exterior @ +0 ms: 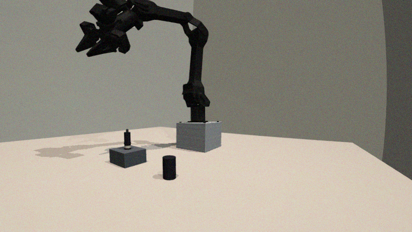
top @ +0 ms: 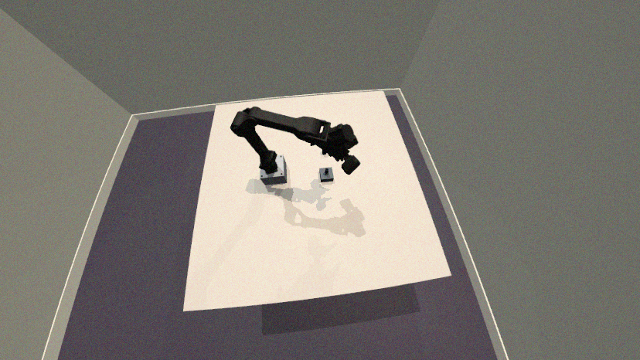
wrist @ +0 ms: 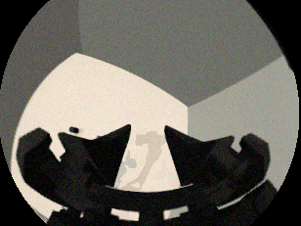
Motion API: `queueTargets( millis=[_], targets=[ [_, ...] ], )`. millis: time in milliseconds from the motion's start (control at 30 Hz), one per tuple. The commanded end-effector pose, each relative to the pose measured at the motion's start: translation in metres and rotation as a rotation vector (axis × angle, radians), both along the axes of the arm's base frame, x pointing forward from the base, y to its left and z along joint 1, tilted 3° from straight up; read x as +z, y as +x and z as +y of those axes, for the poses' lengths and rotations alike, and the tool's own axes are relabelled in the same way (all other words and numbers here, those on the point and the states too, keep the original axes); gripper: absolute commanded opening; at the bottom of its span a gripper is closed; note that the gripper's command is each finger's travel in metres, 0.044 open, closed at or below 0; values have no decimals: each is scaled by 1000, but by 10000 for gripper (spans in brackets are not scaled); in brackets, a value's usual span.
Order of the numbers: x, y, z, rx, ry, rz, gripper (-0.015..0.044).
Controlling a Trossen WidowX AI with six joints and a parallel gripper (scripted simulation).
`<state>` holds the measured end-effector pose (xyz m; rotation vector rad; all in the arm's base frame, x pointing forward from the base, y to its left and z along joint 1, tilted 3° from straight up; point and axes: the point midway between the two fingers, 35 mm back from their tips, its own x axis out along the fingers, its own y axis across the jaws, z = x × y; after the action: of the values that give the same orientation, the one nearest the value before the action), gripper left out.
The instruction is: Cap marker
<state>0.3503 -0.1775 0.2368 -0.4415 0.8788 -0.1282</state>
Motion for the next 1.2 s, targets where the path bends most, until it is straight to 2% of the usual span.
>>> queueTargets(
  millis=[0,233,500,767,900,1167],
  targets=[
    [-48,20,50,-69,208,105,248],
    [-120,26,149,-258,447,327,248],
    [-185,-13,246,-538,486,561,248],
    [-190,-18,253,-560,480,574,248],
    [-222,-18,251,-560,480,574,248],
    [-238,-18,250,-560,480,574,248]
  ],
)
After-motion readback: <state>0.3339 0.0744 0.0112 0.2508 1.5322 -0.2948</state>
